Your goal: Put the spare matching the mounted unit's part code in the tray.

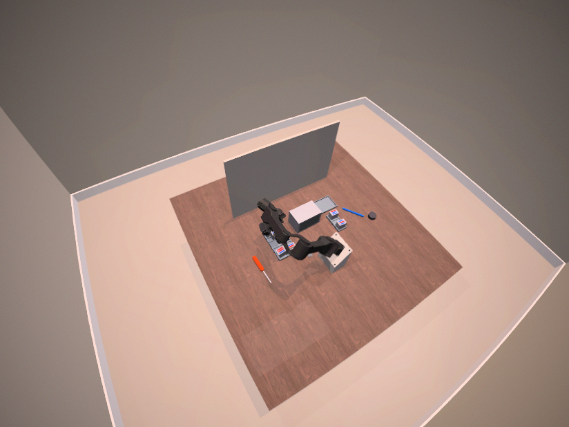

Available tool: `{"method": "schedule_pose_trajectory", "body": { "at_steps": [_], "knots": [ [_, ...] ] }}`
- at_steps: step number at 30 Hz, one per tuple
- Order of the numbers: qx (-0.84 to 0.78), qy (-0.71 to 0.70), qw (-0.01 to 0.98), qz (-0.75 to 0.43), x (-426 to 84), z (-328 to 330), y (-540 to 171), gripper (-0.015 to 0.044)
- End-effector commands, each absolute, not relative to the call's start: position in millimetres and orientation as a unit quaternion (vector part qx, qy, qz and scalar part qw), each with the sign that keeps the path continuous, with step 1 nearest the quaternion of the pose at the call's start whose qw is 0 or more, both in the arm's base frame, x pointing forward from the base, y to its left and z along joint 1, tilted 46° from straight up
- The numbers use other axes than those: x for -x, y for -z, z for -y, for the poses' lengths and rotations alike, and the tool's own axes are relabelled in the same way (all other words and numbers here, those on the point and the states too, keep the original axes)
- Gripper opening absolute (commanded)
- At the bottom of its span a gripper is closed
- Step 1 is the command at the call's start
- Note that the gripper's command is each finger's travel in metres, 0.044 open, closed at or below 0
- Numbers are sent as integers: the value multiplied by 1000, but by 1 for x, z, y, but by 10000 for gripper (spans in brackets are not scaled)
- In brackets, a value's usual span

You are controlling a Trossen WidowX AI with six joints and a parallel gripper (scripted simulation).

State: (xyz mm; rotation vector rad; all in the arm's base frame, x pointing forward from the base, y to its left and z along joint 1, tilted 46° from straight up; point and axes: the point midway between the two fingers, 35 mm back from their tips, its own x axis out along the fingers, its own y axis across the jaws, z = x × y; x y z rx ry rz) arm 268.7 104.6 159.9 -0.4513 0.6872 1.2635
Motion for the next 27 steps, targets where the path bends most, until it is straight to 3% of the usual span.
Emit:
{"method": "schedule_pose_trajectory", "body": {
  "at_steps": [1, 27],
  "knots": [
    [204, -577, 728, -311, -266, -102, -164, 0],
    [208, -571, 727, -318, -274, -30, -201, 0]
  ]
}}
